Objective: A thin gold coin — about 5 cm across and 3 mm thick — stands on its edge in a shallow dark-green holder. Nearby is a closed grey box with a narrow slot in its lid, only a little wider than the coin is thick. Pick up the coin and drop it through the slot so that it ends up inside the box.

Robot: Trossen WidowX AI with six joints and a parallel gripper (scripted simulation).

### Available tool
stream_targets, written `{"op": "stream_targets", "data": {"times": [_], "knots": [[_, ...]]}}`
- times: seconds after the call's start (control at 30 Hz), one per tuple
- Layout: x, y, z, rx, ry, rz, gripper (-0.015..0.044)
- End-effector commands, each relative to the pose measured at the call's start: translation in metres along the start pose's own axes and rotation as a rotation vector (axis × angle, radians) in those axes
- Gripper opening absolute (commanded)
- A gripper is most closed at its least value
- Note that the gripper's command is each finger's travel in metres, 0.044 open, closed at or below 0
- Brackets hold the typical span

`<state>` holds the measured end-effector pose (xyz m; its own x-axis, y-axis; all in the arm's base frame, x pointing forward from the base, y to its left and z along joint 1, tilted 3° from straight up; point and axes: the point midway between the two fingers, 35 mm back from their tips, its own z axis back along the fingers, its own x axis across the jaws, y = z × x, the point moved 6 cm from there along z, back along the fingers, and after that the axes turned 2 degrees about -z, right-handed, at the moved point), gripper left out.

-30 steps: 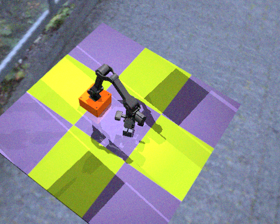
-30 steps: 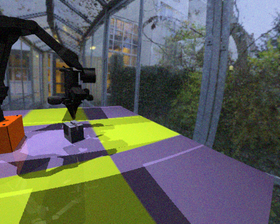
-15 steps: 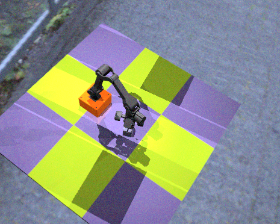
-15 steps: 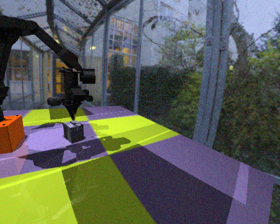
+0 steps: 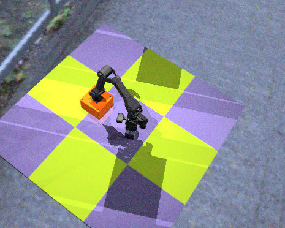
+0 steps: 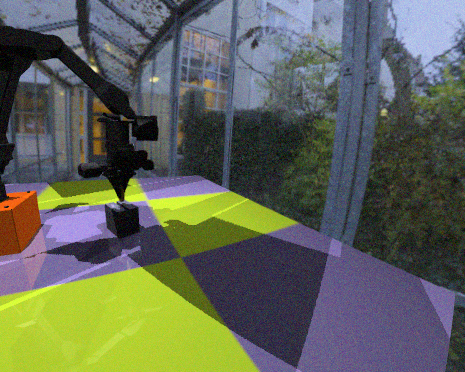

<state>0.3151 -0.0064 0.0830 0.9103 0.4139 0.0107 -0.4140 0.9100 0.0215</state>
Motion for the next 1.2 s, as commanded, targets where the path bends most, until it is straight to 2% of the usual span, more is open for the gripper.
{"op": "stream_targets", "data": {"times": [0.0,0.73,0.93,1.17], "knots": [[-0.0016,0.0006,-0.0031,0.003,0.007,-0.003,0.0],[-0.0019,0.001,-0.011,0.003,0.007,0.002,0.0],[-0.0001,0.0,-0.0082,0.0,0.0,0.001,0.0157],[-0.0001,0.0,-0.0082,0.0,0.0,0.001,0.0161]]}}
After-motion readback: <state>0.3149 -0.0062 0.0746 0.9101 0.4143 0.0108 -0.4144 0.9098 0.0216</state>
